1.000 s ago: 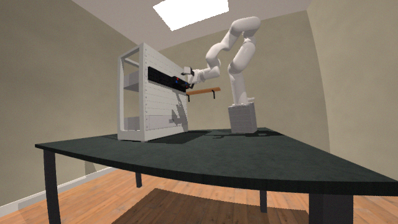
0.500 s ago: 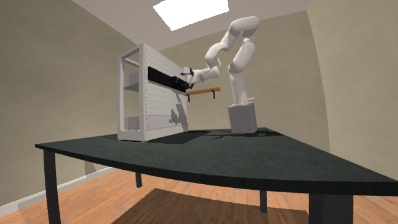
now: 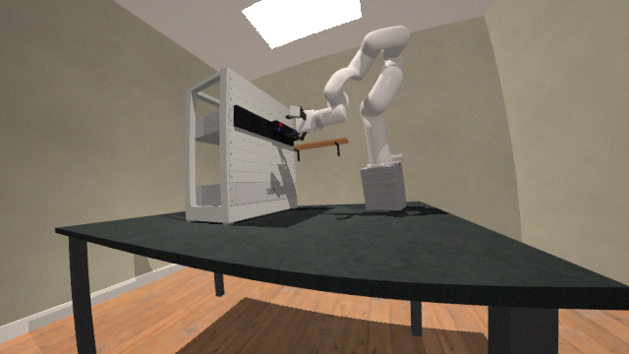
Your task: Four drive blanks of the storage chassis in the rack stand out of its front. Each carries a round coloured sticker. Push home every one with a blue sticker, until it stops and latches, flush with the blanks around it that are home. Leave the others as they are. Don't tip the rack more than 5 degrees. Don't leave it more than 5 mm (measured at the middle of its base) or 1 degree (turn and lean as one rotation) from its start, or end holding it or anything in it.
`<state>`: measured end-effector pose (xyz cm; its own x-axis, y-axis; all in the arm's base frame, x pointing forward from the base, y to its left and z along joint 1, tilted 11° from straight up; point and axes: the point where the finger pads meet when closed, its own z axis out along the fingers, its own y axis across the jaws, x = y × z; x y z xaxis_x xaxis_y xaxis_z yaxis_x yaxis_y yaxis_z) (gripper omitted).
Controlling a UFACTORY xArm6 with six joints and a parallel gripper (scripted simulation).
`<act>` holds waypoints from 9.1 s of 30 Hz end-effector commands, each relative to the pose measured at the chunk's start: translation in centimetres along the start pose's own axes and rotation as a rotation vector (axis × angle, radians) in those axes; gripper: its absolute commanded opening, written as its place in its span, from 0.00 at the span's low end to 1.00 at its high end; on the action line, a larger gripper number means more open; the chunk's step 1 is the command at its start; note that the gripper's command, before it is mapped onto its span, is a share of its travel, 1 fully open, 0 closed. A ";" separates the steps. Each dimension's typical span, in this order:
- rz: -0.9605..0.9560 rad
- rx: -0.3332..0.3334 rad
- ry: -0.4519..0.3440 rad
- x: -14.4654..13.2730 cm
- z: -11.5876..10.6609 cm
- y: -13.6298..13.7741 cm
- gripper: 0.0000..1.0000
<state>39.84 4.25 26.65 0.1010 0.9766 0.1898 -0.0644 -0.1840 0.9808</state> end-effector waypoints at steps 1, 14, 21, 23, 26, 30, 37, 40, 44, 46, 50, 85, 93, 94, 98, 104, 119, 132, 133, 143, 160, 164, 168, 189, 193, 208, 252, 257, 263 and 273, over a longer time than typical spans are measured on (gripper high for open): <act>0.001 -0.003 0.000 0.0 0.1 0.1 1.00; 0.001 -0.003 0.000 0.0 0.1 0.1 1.00; 0.001 -0.003 0.000 0.0 0.1 0.1 1.00; 0.001 -0.003 0.000 0.0 0.1 0.1 1.00; 0.001 -0.003 0.000 -0.4 0.1 0.1 1.00; 0.001 -0.003 0.000 -0.8 0.1 0.1 1.00; 0.001 -0.003 0.000 -3.4 0.2 0.1 1.00; 0.001 -0.003 0.000 -5.0 0.3 0.1 1.00; 0.001 -0.003 0.000 -6.7 0.4 0.2 1.00; 0.001 -0.003 0.000 -7.2 0.4 0.2 1.00; 0.001 -0.003 0.000 -9.5 0.5 0.2 1.00; 0.001 -0.003 0.000 -15.3 0.8 0.2 1.00; 0.001 -0.003 0.000 -15.3 0.8 0.2 1.00; 0.001 -0.003 0.000 -15.3 0.8 0.2 1.00; 0.001 -0.003 0.000 -15.3 0.8 0.2 1.00; 0.001 -0.003 0.000 -15.3 0.8 0.2 1.00; 0.001 -0.003 0.000 -15.3 0.8 0.2 1.00; 0.001 -0.003 0.000 -15.3 0.8 0.2 0.00; 0.001 -0.003 0.000 -15.3 0.8 0.2 0.00; 0.001 -0.003 0.000 -15.3 0.8 0.2 0.00; 0.001 -0.003 0.000 -15.2 0.8 0.2 0.00; 0.001 -0.003 0.000 -15.0 0.7 0.1 0.00; 0.001 -0.003 0.000 -13.9 0.4 0.1 0.00; 0.001 -0.003 0.000 -4.4 -2.0 -0.4 0.00; 0.001 -0.003 0.000 -3.5 -2.2 -0.5 0.00; 0.001 -0.003 0.000 -3.1 -0.8 -0.5 0.00; 0.001 -0.003 0.000 -3.1 4.1 -0.5 0.00; 0.001 -0.003 0.000 -3.1 4.8 -0.5 0.00; 0.001 -0.003 0.000 -3.1 5.1 -0.5 0.00; 0.001 -0.003 0.000 -3.1 5.3 -0.5 0.00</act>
<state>44.53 0.73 25.65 0.1015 0.9765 0.1904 -0.0645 -0.1845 0.9807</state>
